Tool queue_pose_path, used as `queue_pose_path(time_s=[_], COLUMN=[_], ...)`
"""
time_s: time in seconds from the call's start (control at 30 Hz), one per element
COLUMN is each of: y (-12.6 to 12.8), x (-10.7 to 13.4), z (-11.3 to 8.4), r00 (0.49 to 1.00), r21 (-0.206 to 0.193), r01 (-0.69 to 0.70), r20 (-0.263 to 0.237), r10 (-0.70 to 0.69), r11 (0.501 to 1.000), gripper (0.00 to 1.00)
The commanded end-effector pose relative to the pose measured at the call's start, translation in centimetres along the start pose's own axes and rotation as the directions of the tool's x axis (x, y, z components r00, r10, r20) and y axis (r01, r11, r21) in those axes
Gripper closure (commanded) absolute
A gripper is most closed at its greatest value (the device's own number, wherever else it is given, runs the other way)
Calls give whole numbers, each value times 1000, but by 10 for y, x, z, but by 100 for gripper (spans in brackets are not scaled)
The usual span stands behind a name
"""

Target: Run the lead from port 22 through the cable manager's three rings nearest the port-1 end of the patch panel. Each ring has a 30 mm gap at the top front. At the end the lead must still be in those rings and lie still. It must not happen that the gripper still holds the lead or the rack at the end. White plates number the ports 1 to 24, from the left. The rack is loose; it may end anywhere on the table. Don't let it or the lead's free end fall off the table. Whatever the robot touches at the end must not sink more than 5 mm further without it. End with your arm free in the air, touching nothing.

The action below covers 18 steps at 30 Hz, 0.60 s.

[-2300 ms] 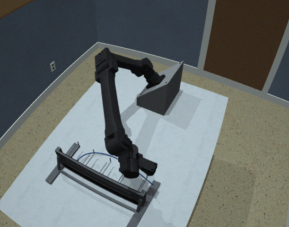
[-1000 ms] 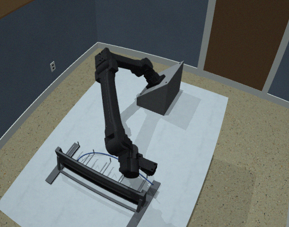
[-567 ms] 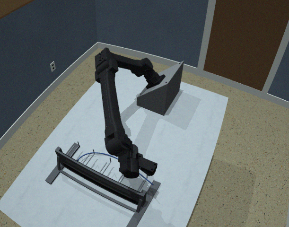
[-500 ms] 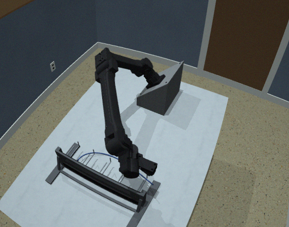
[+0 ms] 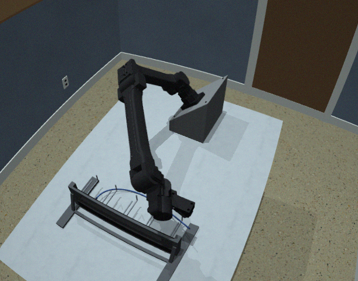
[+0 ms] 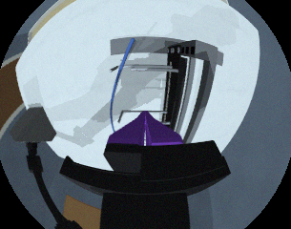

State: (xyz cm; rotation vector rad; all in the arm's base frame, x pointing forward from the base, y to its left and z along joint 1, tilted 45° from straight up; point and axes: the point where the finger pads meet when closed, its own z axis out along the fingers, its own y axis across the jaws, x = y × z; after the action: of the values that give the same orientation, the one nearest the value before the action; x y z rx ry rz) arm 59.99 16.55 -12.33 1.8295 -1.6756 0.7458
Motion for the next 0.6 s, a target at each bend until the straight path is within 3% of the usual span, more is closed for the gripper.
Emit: queue_pose_path(time_s=[0.0,0.5,0.53,0.57], y=[-20,-20,-5,-1], x=[-4,3,1,7], z=[-57,-62,-48,-48], r00=[999,999,999,999], r21=[86,91,74,77], r01=[-28,-41,-28,-37], r20=[33,37,25,25], r10=[26,38,26,35], r11=[996,995,997,996], gripper=[100,100,100,100])
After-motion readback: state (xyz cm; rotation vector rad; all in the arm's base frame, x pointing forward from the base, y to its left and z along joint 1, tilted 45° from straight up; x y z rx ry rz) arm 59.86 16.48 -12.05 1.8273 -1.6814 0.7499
